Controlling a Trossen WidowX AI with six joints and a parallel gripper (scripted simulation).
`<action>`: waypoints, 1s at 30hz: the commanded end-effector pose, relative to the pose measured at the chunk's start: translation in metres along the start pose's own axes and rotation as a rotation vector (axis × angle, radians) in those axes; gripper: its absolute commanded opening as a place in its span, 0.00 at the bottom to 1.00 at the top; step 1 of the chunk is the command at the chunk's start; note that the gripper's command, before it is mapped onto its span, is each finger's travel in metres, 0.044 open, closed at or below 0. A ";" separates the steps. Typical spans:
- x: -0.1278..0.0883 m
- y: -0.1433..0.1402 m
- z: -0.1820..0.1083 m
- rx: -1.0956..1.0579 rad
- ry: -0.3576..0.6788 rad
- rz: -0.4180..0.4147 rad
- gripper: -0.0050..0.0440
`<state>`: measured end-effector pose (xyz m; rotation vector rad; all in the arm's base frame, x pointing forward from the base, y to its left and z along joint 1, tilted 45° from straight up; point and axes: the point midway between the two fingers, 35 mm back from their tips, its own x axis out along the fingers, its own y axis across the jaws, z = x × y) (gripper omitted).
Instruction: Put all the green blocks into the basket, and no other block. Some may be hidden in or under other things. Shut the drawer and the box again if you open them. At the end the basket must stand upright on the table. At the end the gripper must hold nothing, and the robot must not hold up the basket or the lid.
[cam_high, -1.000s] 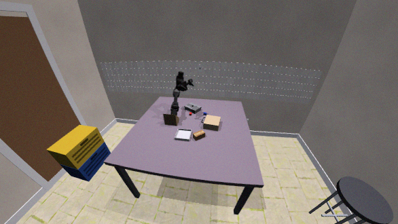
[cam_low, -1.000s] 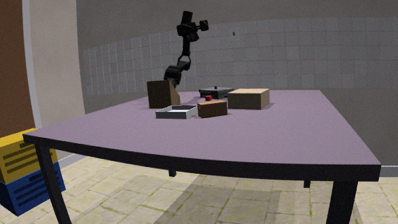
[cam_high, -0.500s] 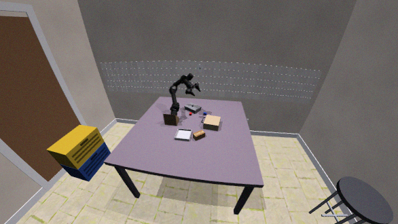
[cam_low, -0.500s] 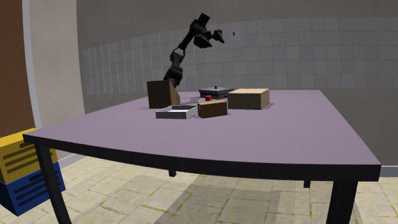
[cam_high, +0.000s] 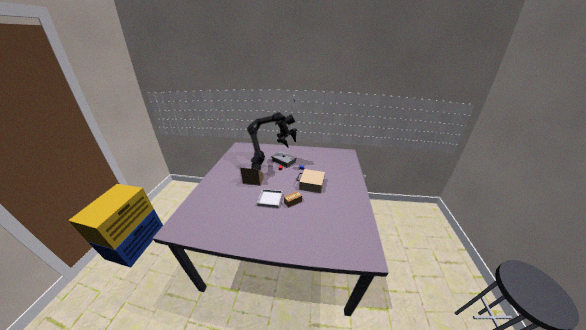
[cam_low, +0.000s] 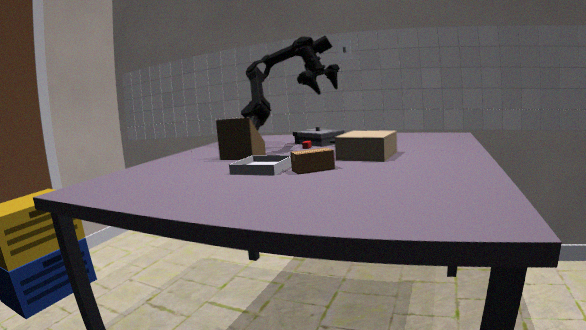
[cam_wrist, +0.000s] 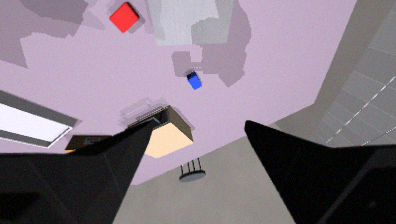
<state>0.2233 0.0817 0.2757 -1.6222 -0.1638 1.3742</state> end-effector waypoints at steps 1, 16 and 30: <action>0.014 -0.009 0.028 -0.008 -0.038 0.008 1.00; 0.034 -0.017 0.128 -0.047 -0.420 0.182 1.00; 0.080 -0.008 0.148 -0.047 -0.420 0.182 1.00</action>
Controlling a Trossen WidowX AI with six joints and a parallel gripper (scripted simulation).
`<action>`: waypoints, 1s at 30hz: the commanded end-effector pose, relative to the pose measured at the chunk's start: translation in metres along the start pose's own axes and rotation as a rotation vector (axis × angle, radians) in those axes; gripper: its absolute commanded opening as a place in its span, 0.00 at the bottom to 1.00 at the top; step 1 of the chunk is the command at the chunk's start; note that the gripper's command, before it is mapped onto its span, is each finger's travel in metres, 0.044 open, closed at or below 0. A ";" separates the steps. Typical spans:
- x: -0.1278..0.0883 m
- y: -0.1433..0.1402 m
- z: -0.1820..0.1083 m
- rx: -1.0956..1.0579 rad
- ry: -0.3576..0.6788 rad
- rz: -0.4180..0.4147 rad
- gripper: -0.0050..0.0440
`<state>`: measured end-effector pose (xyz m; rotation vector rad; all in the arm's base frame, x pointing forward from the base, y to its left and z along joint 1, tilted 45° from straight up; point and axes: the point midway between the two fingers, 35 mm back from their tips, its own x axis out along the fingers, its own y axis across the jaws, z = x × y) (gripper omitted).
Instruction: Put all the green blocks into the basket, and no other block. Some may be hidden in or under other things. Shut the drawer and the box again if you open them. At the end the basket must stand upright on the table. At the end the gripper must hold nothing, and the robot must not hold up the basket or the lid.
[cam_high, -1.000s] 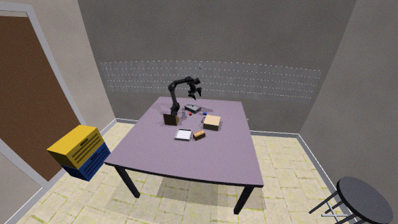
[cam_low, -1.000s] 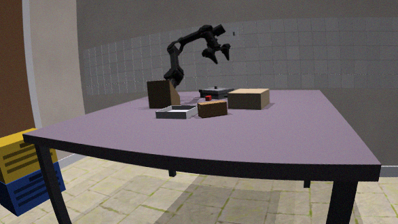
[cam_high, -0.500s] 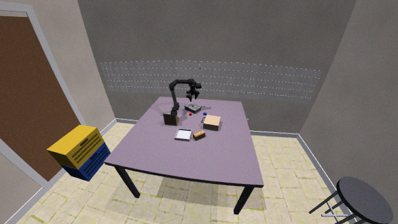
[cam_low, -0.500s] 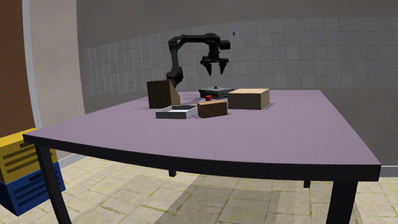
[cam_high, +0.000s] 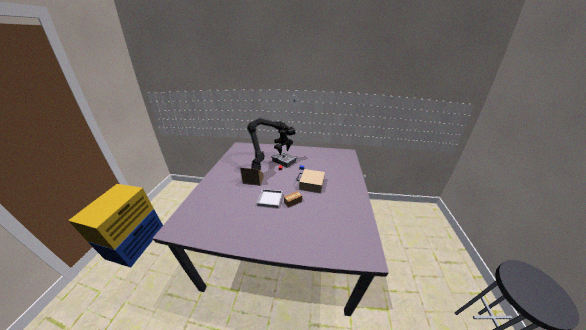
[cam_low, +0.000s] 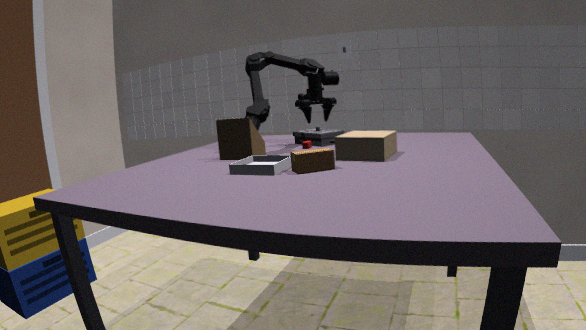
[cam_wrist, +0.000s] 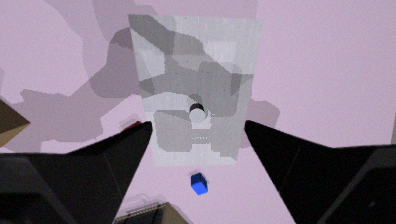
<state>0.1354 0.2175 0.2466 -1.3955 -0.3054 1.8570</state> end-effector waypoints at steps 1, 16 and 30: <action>0.008 0.001 0.001 0.004 0.001 -0.002 1.00; 0.033 0.001 0.001 0.004 0.001 -0.002 1.00; 0.033 0.001 0.001 0.004 0.001 -0.002 0.10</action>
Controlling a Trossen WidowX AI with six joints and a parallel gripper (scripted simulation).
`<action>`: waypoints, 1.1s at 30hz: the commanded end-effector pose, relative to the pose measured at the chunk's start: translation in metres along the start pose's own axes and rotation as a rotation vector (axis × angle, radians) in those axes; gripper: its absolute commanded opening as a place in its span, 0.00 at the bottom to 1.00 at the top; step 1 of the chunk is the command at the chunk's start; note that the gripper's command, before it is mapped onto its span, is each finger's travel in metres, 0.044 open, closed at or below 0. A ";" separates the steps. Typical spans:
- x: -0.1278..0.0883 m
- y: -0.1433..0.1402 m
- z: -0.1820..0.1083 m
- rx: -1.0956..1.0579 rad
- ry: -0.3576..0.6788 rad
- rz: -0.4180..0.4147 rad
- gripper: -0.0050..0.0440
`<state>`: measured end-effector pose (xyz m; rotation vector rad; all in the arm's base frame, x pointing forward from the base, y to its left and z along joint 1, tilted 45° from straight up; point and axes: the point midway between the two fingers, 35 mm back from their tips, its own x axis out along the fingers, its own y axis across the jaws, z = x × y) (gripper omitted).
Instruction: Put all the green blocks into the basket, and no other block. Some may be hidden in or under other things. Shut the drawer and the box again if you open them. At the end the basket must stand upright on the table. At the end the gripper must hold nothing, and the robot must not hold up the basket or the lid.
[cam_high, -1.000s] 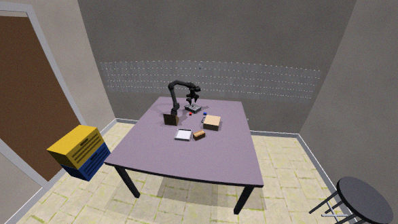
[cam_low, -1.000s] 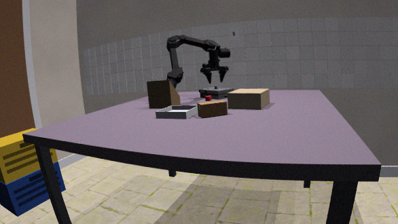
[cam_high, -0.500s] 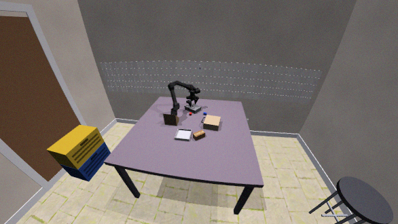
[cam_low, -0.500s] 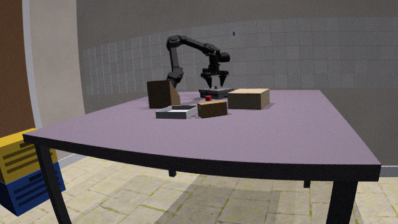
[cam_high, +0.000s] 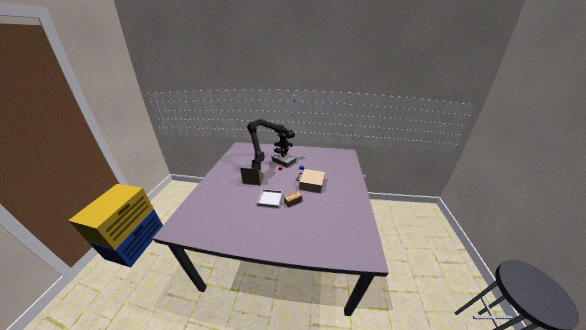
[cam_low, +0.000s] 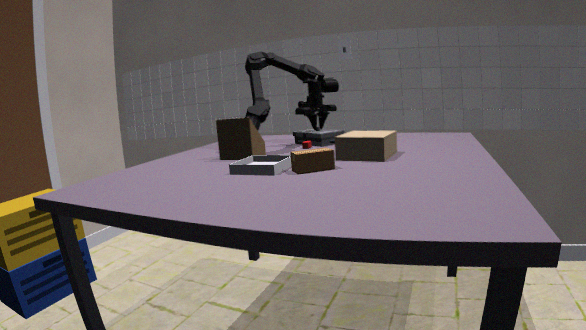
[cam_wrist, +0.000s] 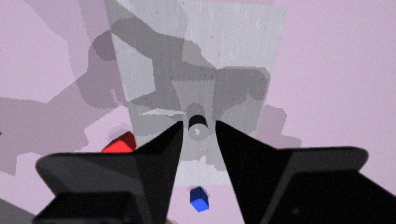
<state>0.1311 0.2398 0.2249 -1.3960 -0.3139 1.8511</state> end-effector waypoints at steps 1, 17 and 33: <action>0.001 0.001 -0.001 0.008 0.000 0.006 0.10; -0.019 0.001 -0.001 0.008 0.000 0.006 0.10; -0.077 0.001 -0.001 0.008 0.000 0.006 0.10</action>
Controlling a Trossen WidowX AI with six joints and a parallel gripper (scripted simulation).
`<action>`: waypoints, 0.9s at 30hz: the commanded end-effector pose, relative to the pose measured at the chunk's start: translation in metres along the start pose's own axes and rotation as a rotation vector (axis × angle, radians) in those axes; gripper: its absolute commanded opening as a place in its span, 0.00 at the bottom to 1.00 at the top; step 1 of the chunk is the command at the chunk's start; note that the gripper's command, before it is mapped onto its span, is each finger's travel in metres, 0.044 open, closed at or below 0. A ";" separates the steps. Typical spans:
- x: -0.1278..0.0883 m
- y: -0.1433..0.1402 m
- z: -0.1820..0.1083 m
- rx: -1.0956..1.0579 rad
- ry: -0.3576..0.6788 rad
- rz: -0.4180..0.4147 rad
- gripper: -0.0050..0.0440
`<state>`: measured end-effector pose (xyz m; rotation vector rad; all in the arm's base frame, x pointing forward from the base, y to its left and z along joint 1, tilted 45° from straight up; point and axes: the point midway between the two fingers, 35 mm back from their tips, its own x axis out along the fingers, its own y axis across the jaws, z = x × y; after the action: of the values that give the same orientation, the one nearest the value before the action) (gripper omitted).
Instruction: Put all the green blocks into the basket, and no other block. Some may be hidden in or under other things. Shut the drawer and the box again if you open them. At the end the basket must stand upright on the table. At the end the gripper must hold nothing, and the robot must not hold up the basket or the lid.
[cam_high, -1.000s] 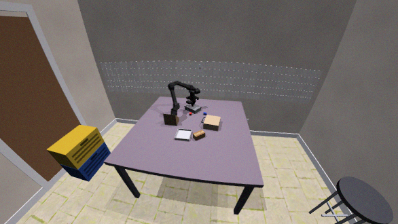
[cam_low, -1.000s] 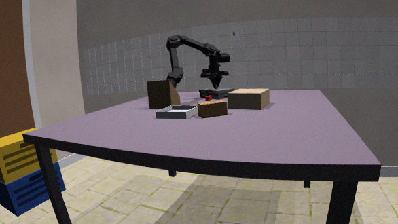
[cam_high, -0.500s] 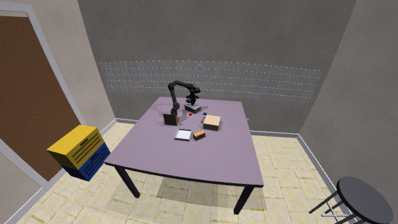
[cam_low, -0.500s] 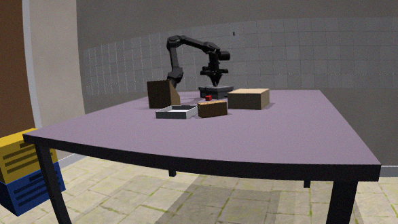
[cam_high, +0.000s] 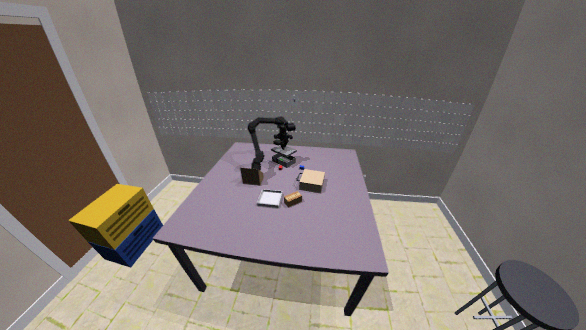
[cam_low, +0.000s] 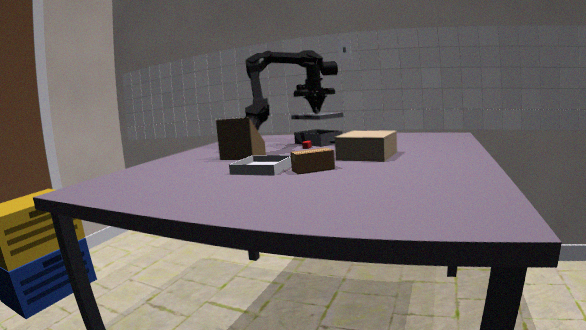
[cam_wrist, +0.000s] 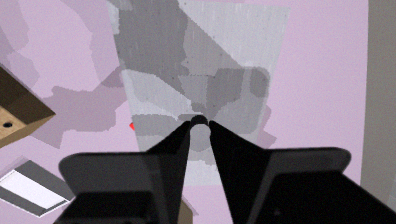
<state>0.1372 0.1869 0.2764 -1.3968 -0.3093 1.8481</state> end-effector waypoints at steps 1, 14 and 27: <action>-0.003 0.004 0.008 0.071 -0.003 0.006 0.10; -0.003 0.022 0.109 0.327 -0.002 0.006 0.10; -0.004 0.056 0.177 0.542 -0.001 0.007 0.10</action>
<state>-0.0032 0.1983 0.3073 -1.2004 0.0518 1.6754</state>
